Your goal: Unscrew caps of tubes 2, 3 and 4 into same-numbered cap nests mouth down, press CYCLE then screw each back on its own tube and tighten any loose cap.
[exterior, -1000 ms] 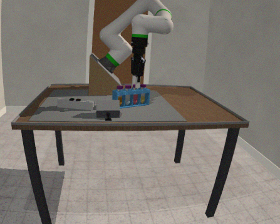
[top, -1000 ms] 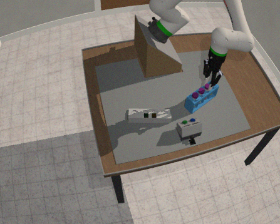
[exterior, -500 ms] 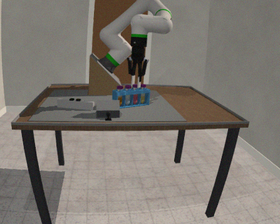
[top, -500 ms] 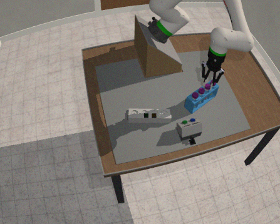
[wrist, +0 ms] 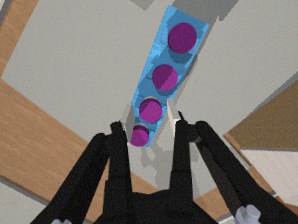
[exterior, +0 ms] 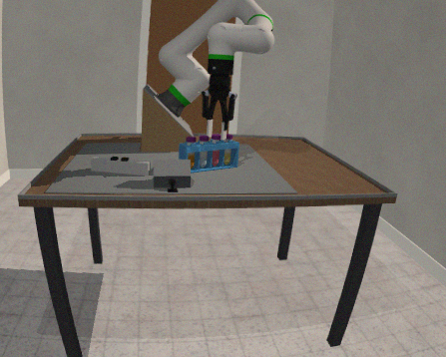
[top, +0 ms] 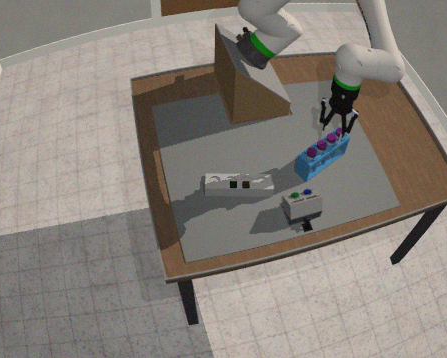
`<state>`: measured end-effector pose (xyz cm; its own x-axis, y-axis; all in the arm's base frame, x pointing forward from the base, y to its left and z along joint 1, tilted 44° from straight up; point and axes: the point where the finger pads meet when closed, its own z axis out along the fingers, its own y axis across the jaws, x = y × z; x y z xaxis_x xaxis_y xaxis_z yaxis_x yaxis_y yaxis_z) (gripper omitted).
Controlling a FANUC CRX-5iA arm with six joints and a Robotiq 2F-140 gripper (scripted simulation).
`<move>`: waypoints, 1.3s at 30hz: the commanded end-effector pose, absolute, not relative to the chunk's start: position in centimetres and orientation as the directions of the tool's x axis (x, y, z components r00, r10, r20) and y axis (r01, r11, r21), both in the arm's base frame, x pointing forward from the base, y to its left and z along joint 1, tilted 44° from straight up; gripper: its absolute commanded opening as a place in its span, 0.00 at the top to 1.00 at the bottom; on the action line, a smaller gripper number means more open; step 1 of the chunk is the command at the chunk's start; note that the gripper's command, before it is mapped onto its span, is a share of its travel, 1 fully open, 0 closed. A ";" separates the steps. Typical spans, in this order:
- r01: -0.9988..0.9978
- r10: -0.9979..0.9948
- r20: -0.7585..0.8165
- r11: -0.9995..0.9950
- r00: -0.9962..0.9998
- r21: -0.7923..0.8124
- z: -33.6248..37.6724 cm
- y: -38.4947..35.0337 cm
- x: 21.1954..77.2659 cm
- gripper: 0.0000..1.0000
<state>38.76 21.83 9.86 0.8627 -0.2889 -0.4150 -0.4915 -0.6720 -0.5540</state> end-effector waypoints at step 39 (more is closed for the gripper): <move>-0.993 -0.726 -0.688 -0.090 0.012 0.078 9.9 21.8 38.8 1.00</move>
